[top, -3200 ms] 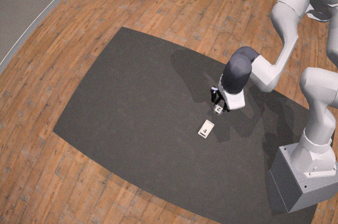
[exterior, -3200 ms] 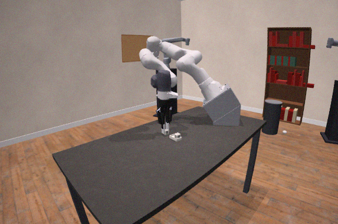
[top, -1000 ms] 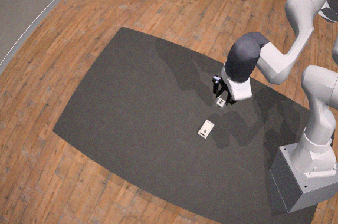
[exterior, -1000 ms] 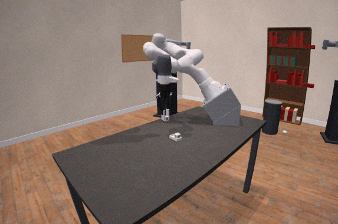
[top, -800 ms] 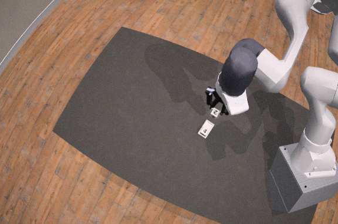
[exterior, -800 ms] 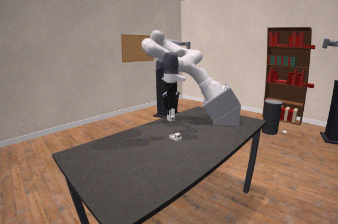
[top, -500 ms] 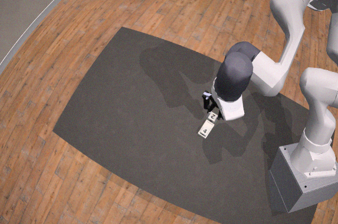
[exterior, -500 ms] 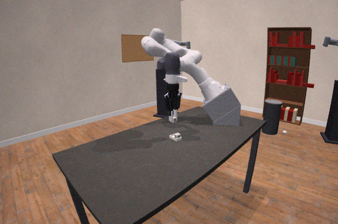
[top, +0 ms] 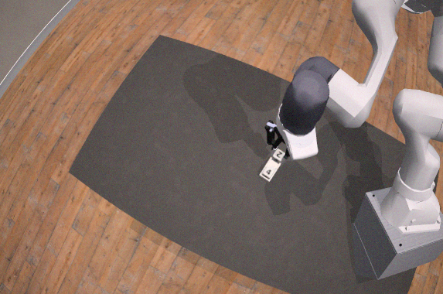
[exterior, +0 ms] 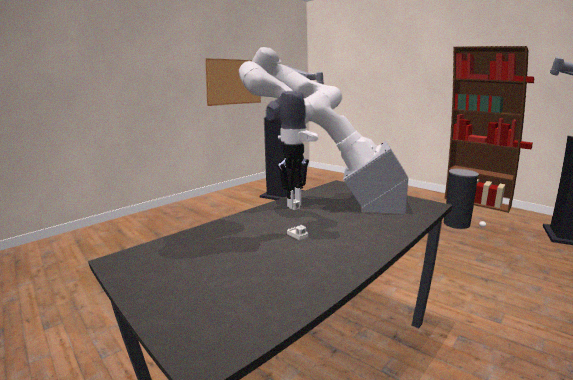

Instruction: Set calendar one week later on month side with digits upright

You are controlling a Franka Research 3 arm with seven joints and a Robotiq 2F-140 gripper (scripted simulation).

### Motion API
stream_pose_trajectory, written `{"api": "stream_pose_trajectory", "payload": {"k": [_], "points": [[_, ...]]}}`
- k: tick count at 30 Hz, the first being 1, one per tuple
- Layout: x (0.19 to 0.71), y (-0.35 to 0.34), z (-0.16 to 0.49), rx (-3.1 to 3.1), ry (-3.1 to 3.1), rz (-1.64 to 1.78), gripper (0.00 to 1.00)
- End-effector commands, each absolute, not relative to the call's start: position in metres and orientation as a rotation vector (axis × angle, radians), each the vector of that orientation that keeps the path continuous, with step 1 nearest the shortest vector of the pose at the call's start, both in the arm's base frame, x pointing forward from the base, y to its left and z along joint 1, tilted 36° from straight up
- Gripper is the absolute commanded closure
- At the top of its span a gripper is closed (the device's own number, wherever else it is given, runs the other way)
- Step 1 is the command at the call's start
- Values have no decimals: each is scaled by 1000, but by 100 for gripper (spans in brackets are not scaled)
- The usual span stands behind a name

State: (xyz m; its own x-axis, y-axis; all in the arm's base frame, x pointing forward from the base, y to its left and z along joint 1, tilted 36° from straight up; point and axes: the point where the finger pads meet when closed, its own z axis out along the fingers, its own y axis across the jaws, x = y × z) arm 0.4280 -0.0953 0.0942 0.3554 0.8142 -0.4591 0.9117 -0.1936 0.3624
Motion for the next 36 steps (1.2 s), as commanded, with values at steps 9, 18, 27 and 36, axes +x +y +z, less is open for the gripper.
{"api": "stream_pose_trajectory", "payload": {"k": [9,18,27,36], "points": [[438,-111,67,2051,1482,-202,84],[442,-122,51,2051,1482,-202,84],[444,-125,46,2051,1482,-202,84],[444,-125,46,2051,1482,-202,84]]}}
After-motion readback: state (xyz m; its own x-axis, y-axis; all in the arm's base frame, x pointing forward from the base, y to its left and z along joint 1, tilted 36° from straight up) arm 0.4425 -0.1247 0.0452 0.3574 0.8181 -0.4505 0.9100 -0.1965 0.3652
